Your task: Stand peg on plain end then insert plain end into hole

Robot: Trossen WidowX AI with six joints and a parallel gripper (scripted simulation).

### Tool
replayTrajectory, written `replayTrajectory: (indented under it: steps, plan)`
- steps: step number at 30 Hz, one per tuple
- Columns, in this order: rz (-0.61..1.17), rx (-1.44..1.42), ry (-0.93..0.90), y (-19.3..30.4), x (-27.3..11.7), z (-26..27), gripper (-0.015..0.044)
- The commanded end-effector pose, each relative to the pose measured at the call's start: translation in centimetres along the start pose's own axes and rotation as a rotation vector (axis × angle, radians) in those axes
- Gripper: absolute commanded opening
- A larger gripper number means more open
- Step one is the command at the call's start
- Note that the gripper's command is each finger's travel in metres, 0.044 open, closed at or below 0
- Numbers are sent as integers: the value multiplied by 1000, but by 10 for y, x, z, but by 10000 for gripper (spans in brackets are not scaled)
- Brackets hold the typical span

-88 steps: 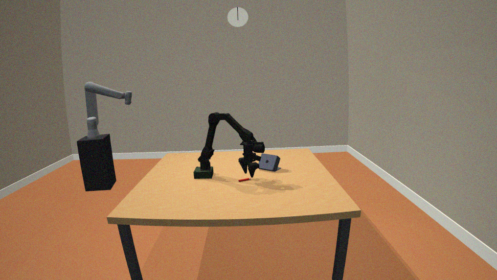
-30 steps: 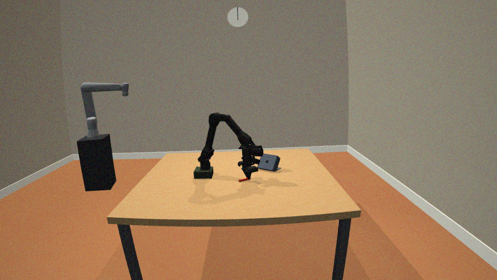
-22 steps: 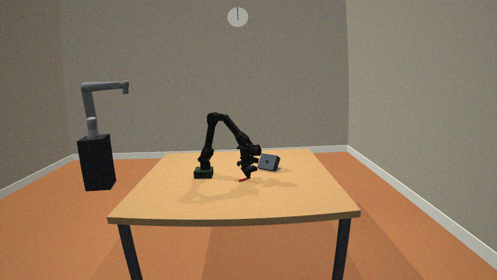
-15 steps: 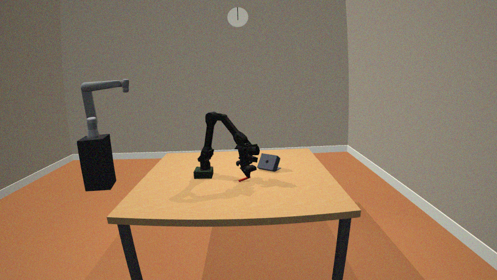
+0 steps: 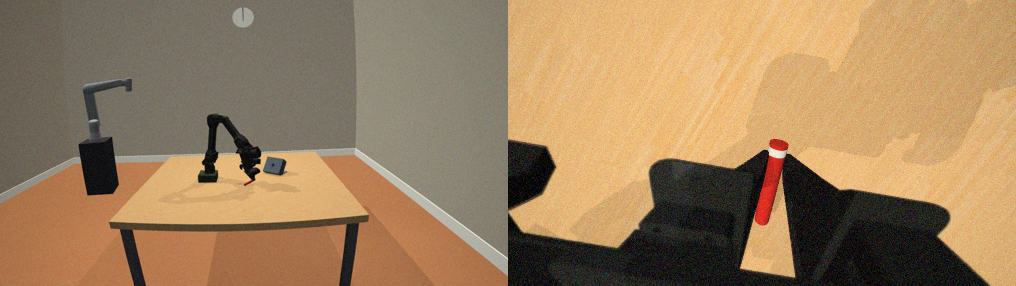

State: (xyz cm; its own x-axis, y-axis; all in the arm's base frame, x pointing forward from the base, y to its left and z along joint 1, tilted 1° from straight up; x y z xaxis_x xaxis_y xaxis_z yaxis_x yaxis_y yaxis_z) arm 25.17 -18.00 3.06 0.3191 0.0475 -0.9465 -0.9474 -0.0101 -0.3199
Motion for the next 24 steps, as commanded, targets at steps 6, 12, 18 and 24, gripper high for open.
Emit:
replayTrajectory:
  steps: [6,12,18,24]
  plan:
    - [-78,-5,-18,4,-5,0,49]
    - [-128,-5,-29,7,-8,-1,49]
    - [-178,-5,-39,10,-11,-1,49]
    - [-228,-5,-50,13,-14,-2,49]
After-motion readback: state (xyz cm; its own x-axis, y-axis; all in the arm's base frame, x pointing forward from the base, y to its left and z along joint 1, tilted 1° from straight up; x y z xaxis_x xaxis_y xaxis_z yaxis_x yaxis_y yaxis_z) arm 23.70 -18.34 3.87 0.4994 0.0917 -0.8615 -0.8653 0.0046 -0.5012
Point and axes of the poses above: the point midway between the two fingers, 35 mm back from their tips, its own x axis out along the fingers, its own z axis across the jaws, y = z × x, the point moved 1 cm from there along -x, back along the fingers, and after that the axes turned 12 degrees about x, right-handed, at the moved point
